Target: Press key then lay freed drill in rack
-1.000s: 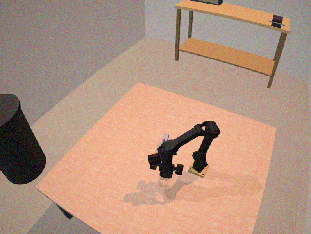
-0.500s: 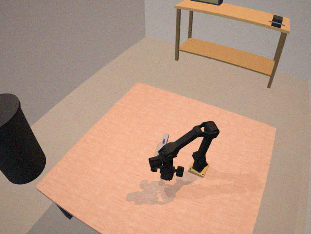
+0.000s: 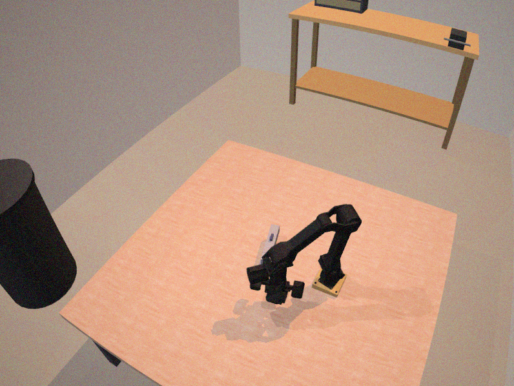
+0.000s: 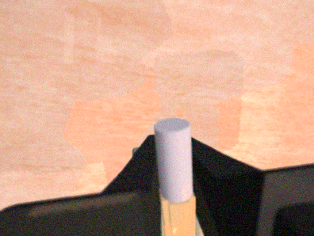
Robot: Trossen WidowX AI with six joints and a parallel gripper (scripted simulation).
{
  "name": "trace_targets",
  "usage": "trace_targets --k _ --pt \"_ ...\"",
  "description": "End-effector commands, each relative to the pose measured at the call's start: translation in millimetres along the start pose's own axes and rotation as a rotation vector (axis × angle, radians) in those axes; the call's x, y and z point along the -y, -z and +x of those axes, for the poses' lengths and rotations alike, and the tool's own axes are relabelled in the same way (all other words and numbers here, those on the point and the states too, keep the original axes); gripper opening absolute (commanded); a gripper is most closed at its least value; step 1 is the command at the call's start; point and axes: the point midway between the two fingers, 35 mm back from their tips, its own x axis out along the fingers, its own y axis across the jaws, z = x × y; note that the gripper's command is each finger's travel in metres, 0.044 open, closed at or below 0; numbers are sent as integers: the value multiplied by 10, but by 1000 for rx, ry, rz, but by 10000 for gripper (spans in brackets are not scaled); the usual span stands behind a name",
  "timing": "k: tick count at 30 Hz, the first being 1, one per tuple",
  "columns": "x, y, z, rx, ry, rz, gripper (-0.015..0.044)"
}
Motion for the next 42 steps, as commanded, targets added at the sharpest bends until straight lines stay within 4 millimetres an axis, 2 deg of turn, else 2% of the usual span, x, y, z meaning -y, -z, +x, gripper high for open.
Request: trace_targets --k 1,16,42 --pt "-1 1 52 -1 0 3 0" --pt "-4 -3 194 -1 -1 3 0" --pt "-6 24 198 -2 -1 3 0"
